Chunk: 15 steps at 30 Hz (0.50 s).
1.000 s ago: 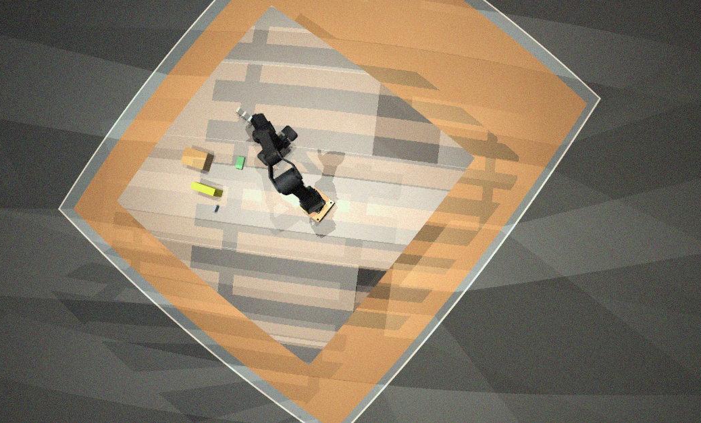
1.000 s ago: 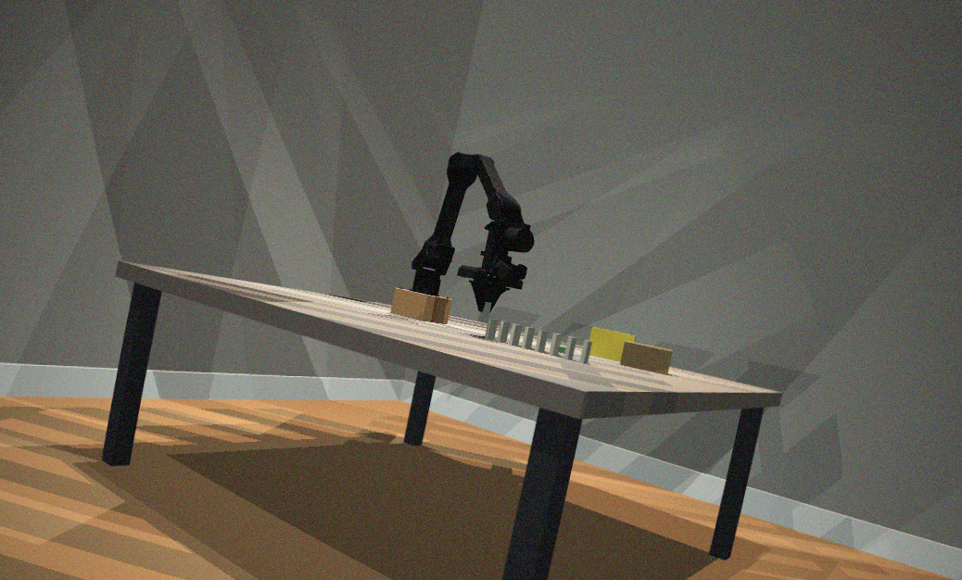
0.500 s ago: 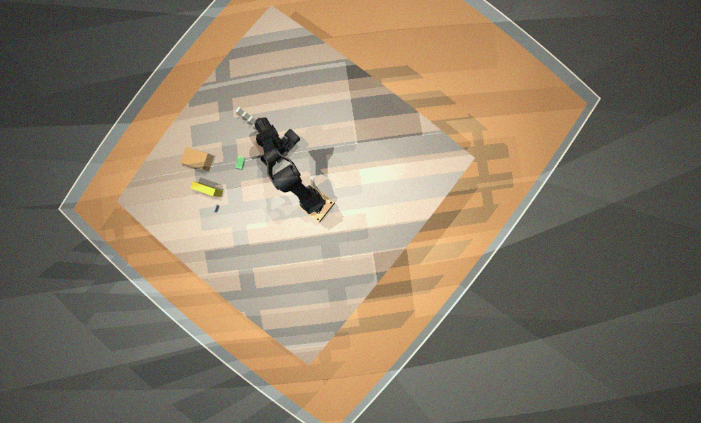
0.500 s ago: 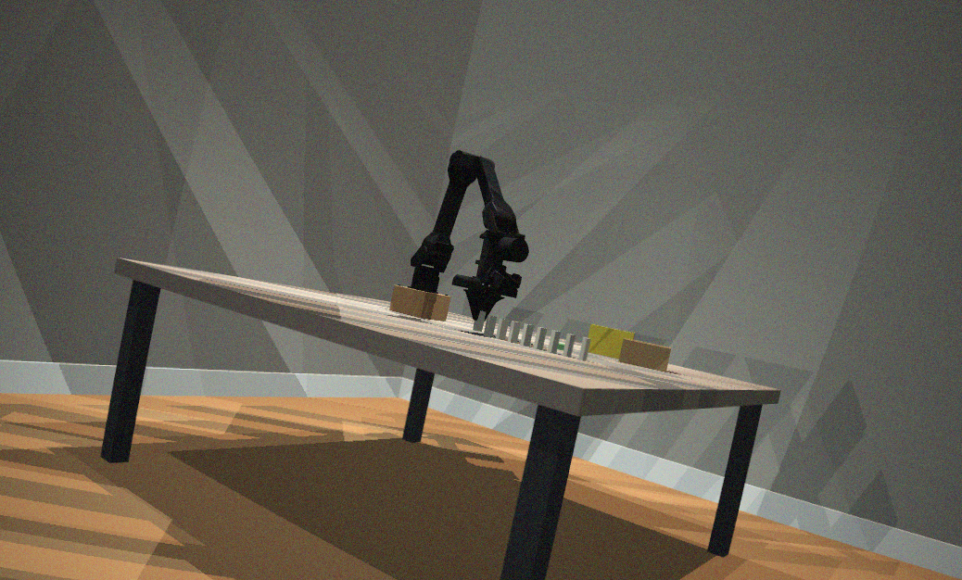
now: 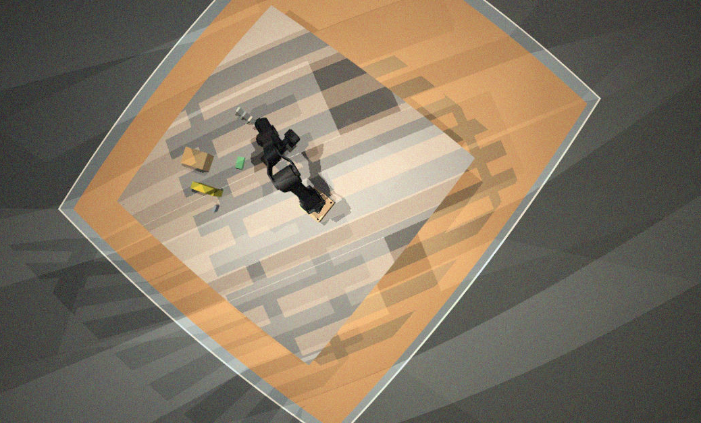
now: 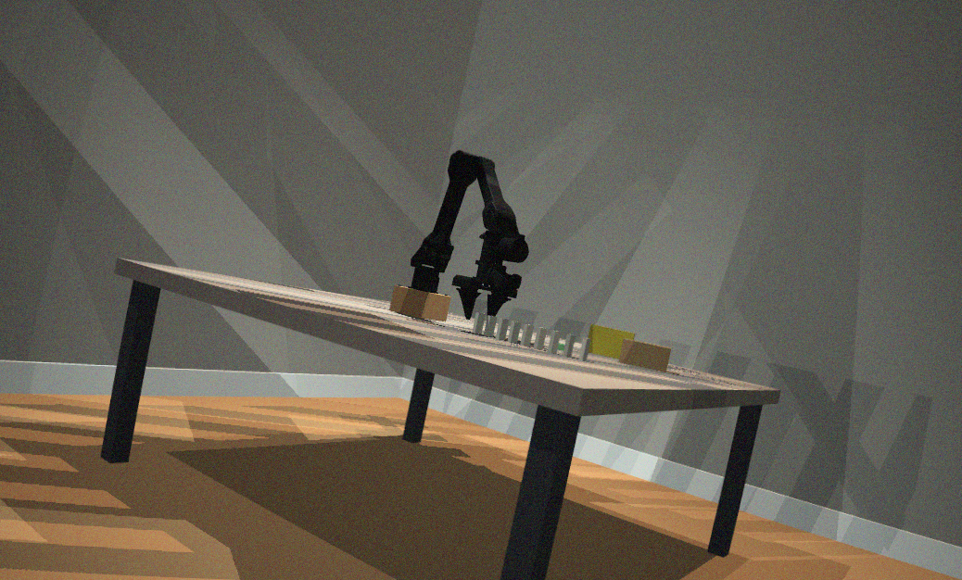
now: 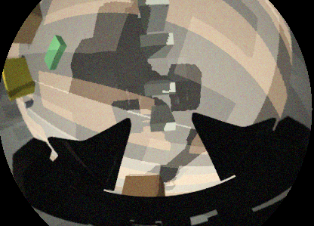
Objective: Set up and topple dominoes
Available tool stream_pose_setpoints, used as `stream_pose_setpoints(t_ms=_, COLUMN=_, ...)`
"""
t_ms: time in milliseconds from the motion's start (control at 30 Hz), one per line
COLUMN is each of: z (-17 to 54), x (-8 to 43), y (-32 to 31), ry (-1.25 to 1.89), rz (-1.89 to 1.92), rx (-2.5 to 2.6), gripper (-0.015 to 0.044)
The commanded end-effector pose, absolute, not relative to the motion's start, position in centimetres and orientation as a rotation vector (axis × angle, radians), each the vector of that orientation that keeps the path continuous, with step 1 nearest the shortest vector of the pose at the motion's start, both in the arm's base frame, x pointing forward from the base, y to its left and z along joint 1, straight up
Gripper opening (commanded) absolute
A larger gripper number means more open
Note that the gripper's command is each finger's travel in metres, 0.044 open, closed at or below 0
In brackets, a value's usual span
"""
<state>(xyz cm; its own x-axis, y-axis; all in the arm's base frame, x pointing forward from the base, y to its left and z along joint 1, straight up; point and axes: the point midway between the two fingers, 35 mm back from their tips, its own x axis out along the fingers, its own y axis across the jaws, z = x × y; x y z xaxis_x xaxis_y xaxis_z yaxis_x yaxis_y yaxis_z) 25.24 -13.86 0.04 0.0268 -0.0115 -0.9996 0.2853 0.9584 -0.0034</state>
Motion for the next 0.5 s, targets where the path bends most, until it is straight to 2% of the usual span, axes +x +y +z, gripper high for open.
stream_pose_setpoints(t_ms=0, z=0.0, x=25.2, y=-13.9, ry=1.532, rz=-0.231, rx=0.216, gripper=0.0440)
stream_pose_setpoints(t_ms=100, z=2.2, x=25.6, y=-14.1, ry=1.531, rz=-0.232, rx=0.216, gripper=0.0440)
stream_pose_setpoints(t_ms=300, z=11.9, x=25.2, y=-13.9, ry=1.530, rz=-0.232, rx=0.219, gripper=0.0440)
stream_pose_setpoints(t_ms=467, z=13.1, x=25.0, y=-13.7, ry=1.530, rz=-0.232, rx=0.220, gripper=0.0440)
